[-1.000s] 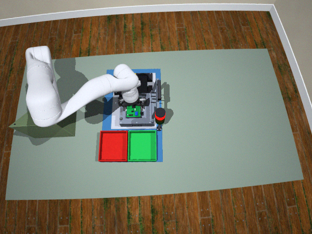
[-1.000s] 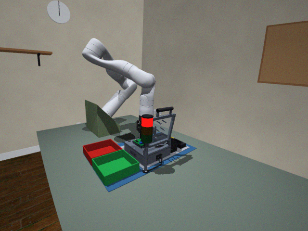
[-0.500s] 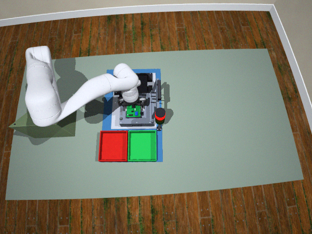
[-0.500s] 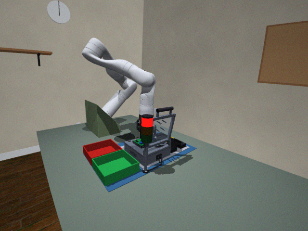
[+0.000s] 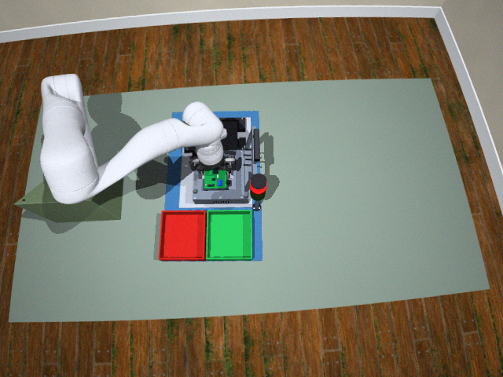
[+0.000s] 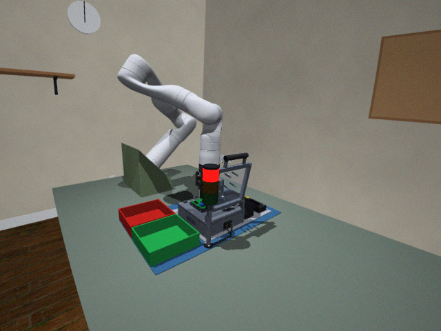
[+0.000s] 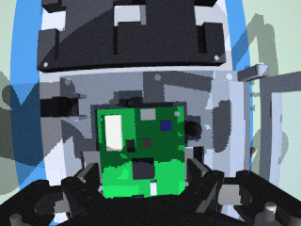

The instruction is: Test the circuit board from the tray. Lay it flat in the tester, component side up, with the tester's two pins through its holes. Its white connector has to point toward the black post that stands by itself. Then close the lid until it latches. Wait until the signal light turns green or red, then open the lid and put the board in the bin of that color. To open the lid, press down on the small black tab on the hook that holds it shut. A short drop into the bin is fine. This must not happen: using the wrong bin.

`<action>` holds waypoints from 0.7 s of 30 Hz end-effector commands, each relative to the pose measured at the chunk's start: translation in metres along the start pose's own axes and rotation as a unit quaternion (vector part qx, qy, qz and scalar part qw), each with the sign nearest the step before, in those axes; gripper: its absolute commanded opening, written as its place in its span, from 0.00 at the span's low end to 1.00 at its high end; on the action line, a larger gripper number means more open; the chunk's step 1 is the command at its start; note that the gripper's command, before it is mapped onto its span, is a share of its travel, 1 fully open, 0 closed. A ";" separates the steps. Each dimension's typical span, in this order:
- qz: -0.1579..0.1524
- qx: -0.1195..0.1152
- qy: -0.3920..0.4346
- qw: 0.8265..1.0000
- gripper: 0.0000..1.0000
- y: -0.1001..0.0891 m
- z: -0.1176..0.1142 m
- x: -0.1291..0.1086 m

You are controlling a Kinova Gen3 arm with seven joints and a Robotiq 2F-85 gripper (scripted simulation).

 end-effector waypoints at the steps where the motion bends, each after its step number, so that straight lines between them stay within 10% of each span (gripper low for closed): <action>1: 0.000 0.001 0.000 1.000 0.87 -0.001 0.000 0.000; 21: 0.000 0.001 0.000 1.000 0.80 -0.001 0.000 0.000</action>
Point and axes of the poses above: the point where the finger pads meet when closed, its own y axis out along the fingers, its own z axis across the jaws, x = y × z, the point moved 3 cm from there along -y, back along the fingers, and after that the axes turned 10 degrees about -y, right-handed, at the moved point
